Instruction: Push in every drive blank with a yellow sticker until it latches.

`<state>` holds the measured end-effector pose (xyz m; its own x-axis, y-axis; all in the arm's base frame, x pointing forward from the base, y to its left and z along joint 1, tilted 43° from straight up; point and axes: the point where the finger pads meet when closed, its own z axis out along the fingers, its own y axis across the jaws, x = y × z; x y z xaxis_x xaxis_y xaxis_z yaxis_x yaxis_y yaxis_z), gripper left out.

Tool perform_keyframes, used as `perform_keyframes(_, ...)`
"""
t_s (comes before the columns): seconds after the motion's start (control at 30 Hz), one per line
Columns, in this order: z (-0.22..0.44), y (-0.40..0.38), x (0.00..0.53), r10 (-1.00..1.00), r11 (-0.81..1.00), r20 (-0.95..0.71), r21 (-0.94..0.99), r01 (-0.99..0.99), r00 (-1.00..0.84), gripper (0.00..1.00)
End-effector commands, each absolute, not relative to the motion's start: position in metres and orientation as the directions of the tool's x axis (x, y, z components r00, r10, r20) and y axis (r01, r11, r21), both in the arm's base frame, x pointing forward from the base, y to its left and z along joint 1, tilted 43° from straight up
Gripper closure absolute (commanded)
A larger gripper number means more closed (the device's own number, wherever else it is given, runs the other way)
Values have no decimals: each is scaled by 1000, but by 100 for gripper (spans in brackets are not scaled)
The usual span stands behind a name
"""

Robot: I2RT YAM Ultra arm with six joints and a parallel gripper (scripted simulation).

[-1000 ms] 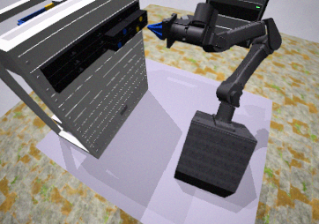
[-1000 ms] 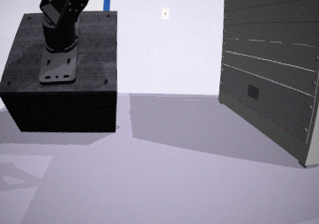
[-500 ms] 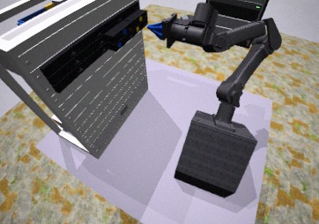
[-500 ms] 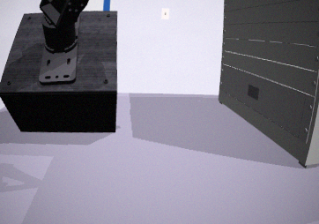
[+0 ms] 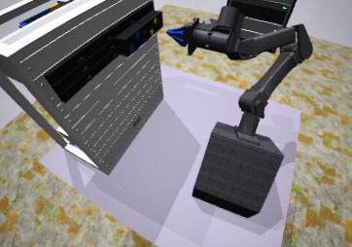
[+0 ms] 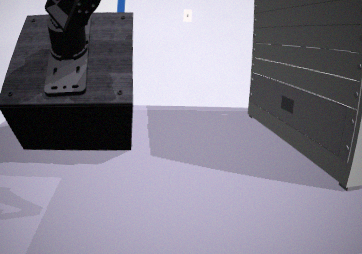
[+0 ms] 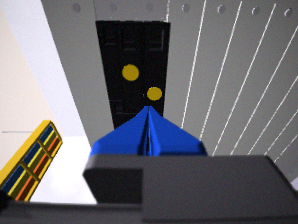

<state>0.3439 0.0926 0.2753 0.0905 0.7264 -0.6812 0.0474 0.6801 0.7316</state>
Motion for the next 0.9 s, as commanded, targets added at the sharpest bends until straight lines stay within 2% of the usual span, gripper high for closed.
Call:
perform_keyframes(0.0,277,84,328,721,688,-689,725,42,76,100)
perform_keyframes(0.3,296,78,323,736,671,-669,742,21,105,100)
perform_keyframes(0.6,291,77,372,733,674,-673,738,26,100,100)
perform_keyframes(0.87,292,75,392,731,676,-675,737,26,100,100)
